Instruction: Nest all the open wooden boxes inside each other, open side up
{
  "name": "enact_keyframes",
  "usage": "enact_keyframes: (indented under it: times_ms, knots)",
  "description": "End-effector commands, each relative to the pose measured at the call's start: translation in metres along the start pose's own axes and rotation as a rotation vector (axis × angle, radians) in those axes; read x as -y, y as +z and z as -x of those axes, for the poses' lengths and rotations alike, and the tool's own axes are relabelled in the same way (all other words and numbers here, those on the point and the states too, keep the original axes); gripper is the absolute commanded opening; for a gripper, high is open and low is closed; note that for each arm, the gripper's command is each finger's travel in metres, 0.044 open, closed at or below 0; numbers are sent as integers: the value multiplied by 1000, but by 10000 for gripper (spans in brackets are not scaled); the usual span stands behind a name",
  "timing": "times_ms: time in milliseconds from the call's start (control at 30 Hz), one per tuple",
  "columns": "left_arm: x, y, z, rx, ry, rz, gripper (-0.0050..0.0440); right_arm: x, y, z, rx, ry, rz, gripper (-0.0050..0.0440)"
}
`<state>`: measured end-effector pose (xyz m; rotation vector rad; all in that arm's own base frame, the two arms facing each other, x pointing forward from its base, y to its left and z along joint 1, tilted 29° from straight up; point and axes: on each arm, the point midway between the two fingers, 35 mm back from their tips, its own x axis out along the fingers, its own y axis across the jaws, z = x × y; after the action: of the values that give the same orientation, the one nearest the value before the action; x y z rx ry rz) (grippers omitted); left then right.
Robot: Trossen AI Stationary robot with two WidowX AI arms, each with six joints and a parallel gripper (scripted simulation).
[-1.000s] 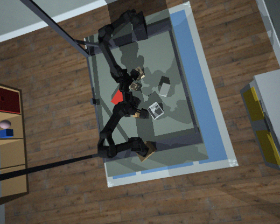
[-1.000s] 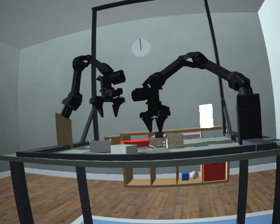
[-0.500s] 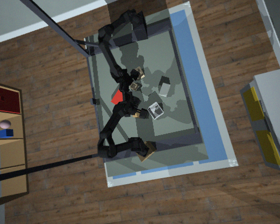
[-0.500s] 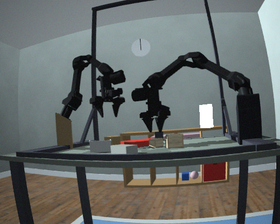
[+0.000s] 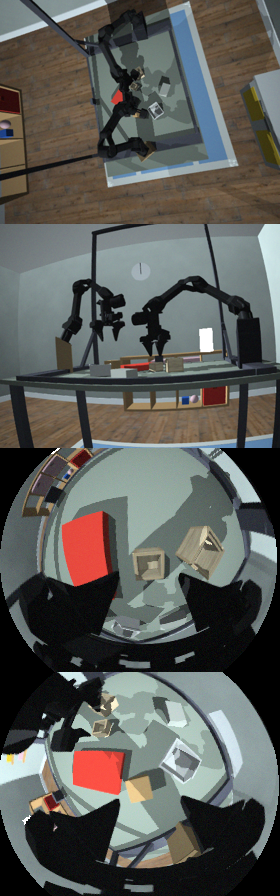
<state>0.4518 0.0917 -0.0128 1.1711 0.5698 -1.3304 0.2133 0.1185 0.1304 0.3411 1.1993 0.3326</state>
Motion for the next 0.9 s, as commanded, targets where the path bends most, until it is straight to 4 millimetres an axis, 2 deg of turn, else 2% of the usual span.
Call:
enact_keyframes:
  times_ms: [0, 133, 400, 467, 533, 867]
  knots:
    - [-8, 1, 11, -15, 23, 3, 328, -3, 3, 4, 18, 8, 6, 400]
    - [-7, 1, 11, -14, 24, 115, 232, -3, 3, 4, 18, 8, 6, 400]
    - [-7, 1, 11, -12, 26, 508, 40, -3, 3, 4, 18, 8, 6, 400]
    - [-7, 1, 11, -12, 26, 508, 40, -3, 3, 4, 18, 8, 6, 400]
    - [-6, 1, 11, -10, 27, 645, 0, -3, 3, 4, 18, 8, 6, 400]
    - [-5, 1, 11, -7, 28, 1059, 0, -3, 3, 4, 18, 8, 6, 400]
